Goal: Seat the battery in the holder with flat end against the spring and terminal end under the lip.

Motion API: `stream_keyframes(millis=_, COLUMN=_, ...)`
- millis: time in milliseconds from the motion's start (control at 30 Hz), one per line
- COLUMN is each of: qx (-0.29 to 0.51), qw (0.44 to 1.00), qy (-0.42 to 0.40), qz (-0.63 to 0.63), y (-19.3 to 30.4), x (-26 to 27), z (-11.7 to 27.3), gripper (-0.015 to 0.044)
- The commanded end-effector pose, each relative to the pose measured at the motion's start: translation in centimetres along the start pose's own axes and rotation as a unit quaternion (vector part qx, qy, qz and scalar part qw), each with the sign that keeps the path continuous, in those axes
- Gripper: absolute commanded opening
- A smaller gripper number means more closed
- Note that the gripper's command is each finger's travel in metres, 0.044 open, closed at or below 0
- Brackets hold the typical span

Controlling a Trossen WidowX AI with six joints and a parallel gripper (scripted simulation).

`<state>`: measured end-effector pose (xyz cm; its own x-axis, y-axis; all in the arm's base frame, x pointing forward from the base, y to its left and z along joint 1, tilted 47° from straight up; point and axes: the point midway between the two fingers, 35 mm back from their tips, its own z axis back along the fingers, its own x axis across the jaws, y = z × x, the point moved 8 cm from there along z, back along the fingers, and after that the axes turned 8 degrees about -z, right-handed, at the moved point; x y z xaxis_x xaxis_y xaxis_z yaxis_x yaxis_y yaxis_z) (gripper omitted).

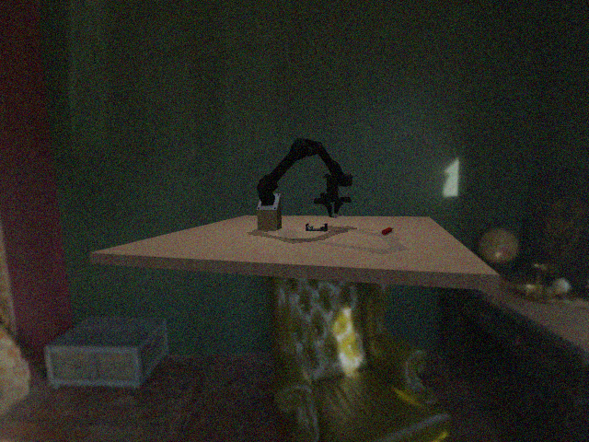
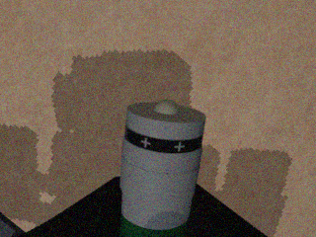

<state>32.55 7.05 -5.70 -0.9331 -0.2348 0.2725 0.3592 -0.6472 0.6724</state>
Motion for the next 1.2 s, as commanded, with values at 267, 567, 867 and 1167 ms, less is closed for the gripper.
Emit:
stream_keyframes(millis=267, qx=-0.001, qw=0.964, qy=-0.003, qz=-0.267, y=2.9, x=2.2, z=1.1, gripper=0.0083)
stream_keyframes(millis=567, qx=0.000, qw=0.873, qy=-0.003, qz=-0.488, y=5.1, x=4.3, z=1.8, gripper=0.0083)
stream_keyframes(millis=867, qx=0.001, qw=0.733, qy=-0.003, qz=-0.680, y=7.0, x=6.7, z=2.3, gripper=0.0083)
stream_keyframes(millis=1167, qx=0.002, qw=0.551, qy=-0.003, qz=-0.835, y=8.6, x=9.2, z=2.6, gripper=0.0083)
